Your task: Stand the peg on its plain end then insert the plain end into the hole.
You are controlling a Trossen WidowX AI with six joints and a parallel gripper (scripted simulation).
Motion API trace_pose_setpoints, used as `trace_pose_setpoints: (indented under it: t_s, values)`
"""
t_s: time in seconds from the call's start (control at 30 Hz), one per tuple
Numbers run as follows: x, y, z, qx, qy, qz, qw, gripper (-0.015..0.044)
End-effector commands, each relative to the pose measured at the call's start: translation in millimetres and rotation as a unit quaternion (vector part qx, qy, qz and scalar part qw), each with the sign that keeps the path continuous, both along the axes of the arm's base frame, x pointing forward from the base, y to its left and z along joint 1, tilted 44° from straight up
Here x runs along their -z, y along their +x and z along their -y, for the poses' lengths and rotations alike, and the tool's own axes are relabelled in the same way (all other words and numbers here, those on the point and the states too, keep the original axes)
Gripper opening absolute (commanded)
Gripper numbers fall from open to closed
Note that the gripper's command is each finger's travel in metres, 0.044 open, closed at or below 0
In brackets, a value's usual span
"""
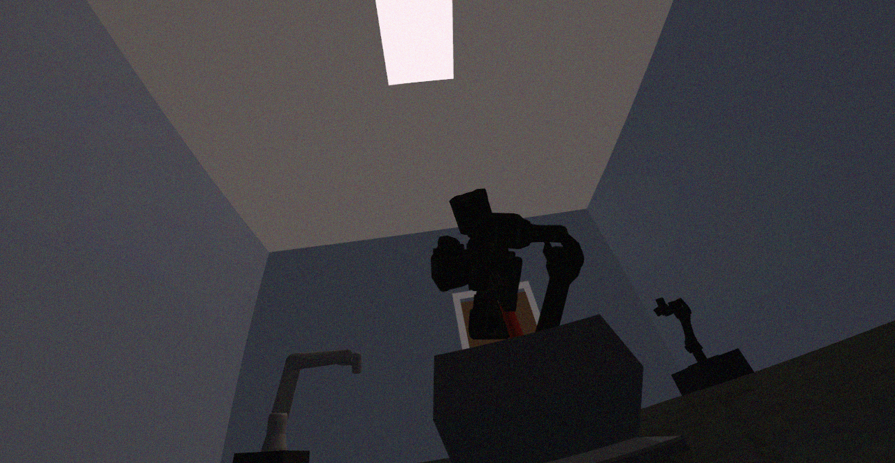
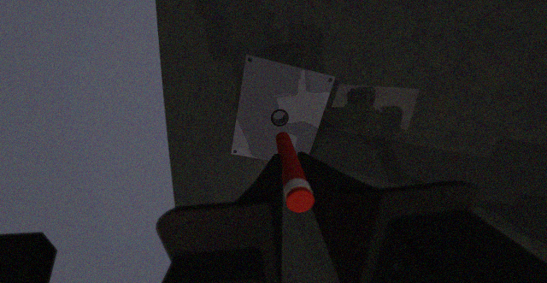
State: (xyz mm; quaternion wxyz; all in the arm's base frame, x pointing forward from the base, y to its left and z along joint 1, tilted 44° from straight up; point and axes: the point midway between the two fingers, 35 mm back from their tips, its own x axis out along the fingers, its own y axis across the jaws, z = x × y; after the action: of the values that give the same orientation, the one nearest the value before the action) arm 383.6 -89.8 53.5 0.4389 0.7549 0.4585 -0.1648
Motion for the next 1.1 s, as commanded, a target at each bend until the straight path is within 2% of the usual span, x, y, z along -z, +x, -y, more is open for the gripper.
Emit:
trace_pose_setpoints:
  t_s: [0.0,1.07]
  values:
    - [9,3,-3,0.004,0.003,-0.006,1.0,0.0]
    - [31,22,-20,0.003,0.001,0.001,1.0,0.0]
